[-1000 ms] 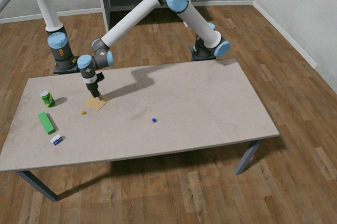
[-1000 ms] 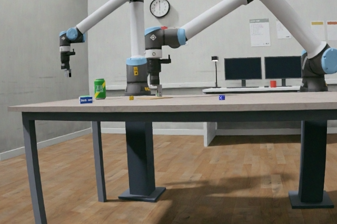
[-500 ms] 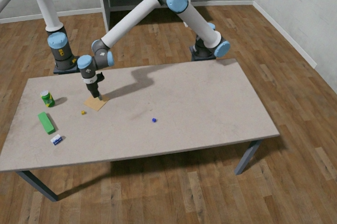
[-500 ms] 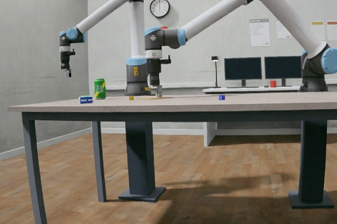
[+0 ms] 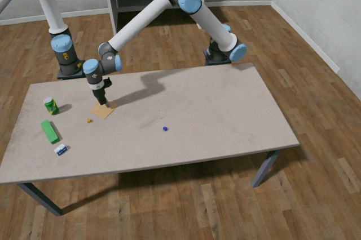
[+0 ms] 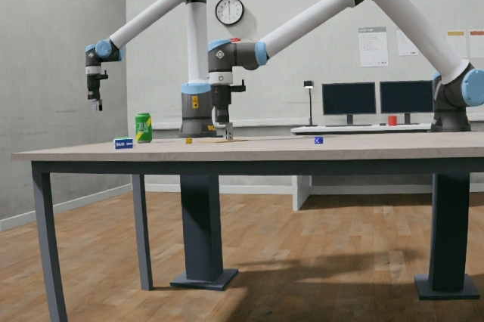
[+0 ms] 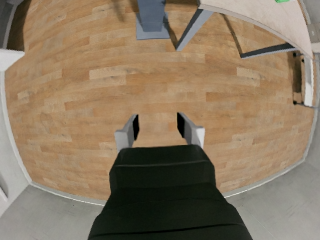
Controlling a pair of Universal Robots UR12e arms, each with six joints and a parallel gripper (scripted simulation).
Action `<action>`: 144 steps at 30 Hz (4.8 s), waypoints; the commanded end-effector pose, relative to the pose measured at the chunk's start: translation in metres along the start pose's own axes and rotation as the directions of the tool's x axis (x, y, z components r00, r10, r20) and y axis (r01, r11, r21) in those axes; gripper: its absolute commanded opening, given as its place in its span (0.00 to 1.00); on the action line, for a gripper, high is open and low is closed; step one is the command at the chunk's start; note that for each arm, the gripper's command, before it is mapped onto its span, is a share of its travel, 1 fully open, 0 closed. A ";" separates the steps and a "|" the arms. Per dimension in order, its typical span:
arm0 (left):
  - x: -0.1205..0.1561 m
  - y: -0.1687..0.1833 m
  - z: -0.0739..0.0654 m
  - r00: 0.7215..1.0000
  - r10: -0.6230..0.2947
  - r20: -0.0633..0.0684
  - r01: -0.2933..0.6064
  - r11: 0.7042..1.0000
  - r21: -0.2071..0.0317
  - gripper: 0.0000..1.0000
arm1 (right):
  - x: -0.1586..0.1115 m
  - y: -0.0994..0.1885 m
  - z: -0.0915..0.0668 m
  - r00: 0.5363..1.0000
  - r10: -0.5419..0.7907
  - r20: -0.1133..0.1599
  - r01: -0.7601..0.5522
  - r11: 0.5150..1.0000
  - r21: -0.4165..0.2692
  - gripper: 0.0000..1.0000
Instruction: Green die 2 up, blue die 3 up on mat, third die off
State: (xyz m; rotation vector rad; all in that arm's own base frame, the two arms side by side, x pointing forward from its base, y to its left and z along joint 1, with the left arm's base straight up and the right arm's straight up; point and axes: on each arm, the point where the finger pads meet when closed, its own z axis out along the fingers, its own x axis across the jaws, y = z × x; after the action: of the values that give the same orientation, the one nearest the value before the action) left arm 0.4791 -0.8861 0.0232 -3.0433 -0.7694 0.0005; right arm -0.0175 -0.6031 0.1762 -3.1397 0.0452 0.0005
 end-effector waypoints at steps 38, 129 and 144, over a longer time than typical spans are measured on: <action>0.000 0.001 -0.002 1.000 0.000 0.000 0.000 1.000 -0.003 0.40 | 0.000 0.001 -0.001 1.000 0.000 0.000 0.000 1.000 -0.002 1.00; 0.000 0.001 -0.092 1.000 0.000 0.000 0.000 1.000 -0.003 1.00 | 0.000 0.001 -0.001 1.000 0.000 0.000 0.000 1.000 -0.002 1.00; 0.000 0.000 -0.091 0.998 0.060 0.000 -0.060 0.998 -0.003 1.00 | 0.000 0.001 -0.001 1.000 0.000 0.000 0.000 1.000 -0.002 1.00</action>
State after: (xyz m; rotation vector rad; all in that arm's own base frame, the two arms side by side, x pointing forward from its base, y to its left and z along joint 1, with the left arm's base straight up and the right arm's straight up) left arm 0.4792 -0.8855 0.1129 -3.0578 -0.7093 0.0006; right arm -0.0175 -0.6031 0.1762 -3.1397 0.0452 0.0005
